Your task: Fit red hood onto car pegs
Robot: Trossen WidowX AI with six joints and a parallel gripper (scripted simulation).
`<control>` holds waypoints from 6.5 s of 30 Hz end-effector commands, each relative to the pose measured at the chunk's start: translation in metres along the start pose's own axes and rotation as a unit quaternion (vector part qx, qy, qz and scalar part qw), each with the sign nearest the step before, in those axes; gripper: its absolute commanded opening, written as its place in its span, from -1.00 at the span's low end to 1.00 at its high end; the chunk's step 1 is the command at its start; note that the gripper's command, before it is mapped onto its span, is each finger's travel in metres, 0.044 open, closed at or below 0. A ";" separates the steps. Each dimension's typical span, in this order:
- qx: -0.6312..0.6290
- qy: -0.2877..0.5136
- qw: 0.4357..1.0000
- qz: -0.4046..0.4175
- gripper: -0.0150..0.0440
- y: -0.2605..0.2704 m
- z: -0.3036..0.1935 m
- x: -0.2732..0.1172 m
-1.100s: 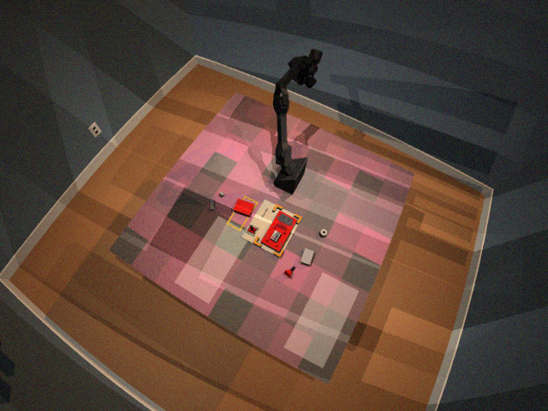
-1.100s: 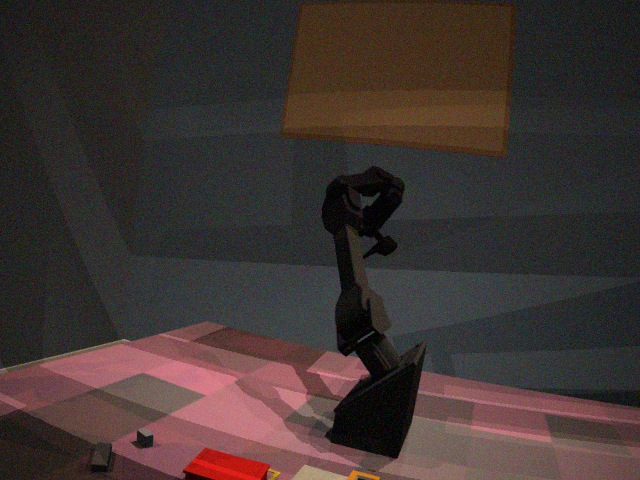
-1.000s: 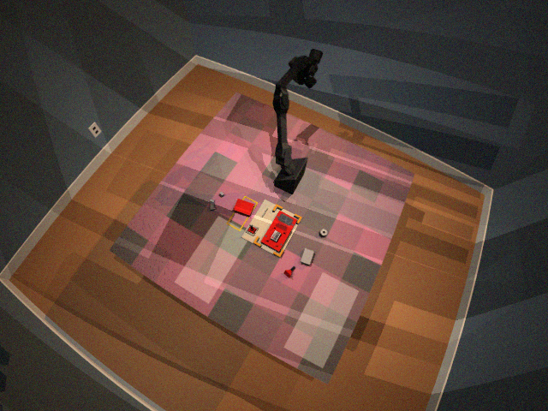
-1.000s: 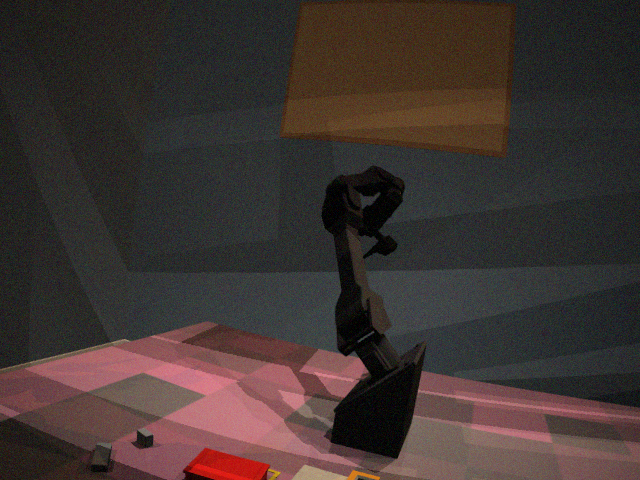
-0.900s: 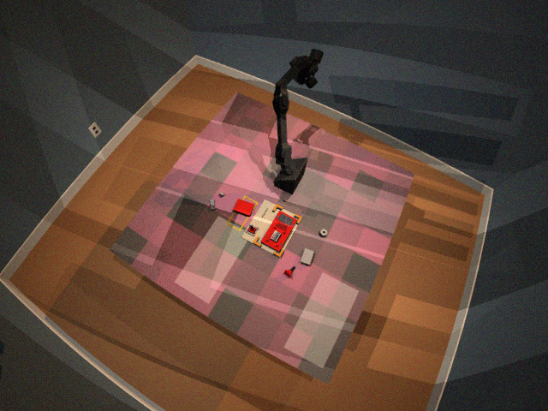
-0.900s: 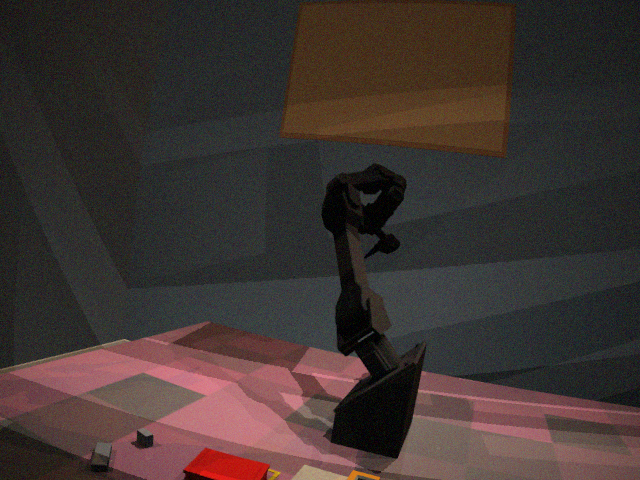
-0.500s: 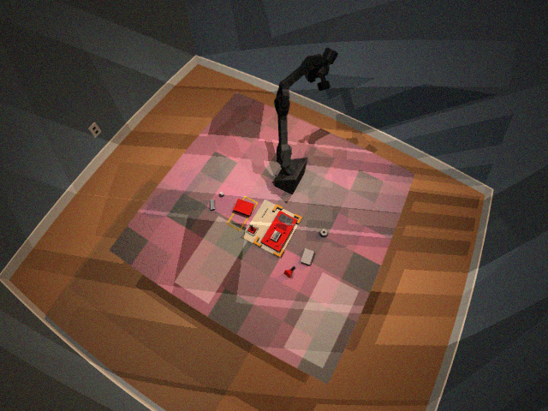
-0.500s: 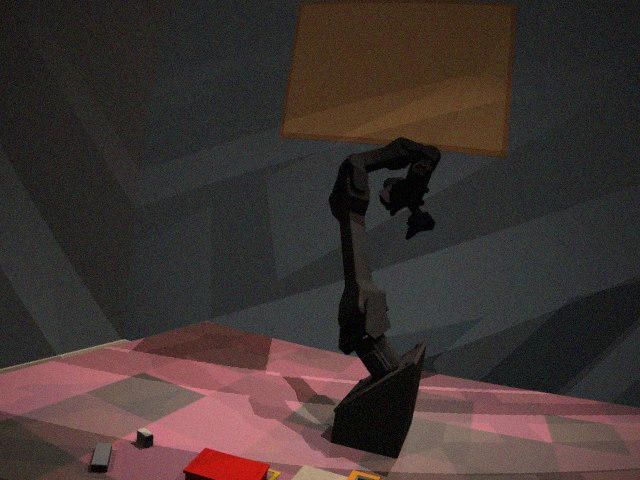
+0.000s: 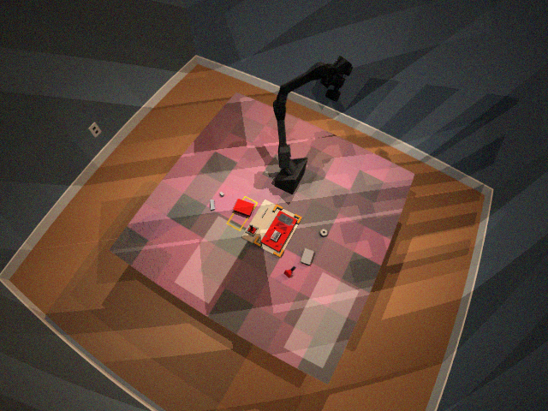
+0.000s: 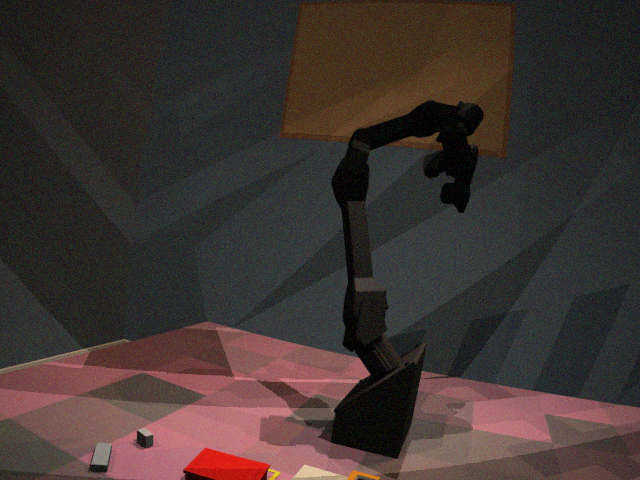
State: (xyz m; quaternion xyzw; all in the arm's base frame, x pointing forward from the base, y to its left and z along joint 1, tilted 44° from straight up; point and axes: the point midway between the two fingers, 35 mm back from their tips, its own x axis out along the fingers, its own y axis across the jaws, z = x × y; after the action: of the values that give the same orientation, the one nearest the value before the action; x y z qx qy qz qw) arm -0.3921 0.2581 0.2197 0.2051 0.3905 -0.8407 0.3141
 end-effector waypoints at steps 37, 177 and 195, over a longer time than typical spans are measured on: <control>0.825 0.336 0.307 -0.334 1.00 0.317 -0.203 -0.325; 0.111 0.104 -0.896 -0.418 1.00 0.745 0.138 -0.247; 0.111 0.104 -0.896 -0.418 1.00 0.752 0.139 -0.241</control>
State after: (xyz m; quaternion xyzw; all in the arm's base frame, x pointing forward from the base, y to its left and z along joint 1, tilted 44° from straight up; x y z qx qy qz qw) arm 0.2847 -0.1357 0.0516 0.2240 0.3222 -0.6011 0.6962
